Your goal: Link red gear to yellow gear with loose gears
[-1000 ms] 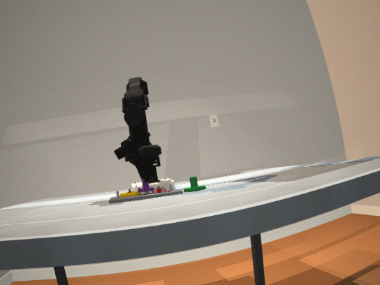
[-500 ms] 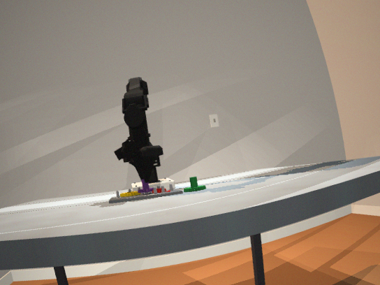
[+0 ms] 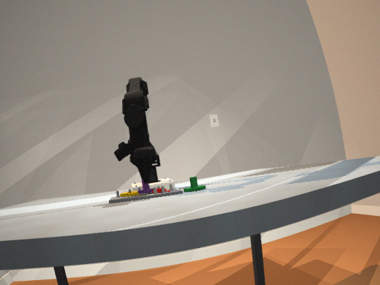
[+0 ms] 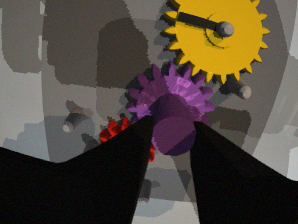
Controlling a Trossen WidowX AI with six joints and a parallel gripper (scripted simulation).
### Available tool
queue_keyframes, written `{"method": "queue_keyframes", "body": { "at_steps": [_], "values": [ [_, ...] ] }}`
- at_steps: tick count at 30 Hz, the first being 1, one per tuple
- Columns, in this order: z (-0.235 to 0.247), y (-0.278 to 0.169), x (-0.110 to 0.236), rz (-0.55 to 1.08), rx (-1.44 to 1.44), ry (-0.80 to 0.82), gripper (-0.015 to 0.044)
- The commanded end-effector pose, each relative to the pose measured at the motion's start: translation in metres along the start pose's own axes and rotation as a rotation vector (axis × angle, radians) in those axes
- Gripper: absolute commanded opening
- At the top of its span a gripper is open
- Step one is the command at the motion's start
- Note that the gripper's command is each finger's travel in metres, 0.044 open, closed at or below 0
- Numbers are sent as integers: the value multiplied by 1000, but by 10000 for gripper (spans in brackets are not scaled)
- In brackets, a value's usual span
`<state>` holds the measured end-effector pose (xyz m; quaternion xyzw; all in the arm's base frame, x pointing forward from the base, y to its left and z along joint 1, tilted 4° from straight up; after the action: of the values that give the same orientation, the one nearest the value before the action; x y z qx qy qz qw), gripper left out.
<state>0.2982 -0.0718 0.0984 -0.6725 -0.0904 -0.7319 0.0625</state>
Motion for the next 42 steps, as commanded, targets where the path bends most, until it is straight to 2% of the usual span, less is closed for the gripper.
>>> {"method": "queue_keyframes", "body": {
  "at_steps": [1, 24, 29, 30, 34, 42],
  "values": [
    [0, 0, -2, 2, -48, -1, 0],
    [0, 0, -3, 2, 338, -1, 0],
    [0, 0, -2, 2, 286, -1, 131],
    [0, 0, -1, 2, 268, -1, 140],
    [0, 0, 3, 2, 219, -1, 140],
    [0, 1, 46, 2, 146, -1, 140]
  ]
}}
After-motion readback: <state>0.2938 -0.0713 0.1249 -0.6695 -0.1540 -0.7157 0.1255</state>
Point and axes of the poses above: the point midway between the two fingers, 35 mm back from their tips, its own x axis back along the fingers, its own z axis across the jaws, y = z × x, the point moved 3 cm from there along x, back along the fingers, and after that the axes turned 15 degrees about x, right-handed, at the moved point
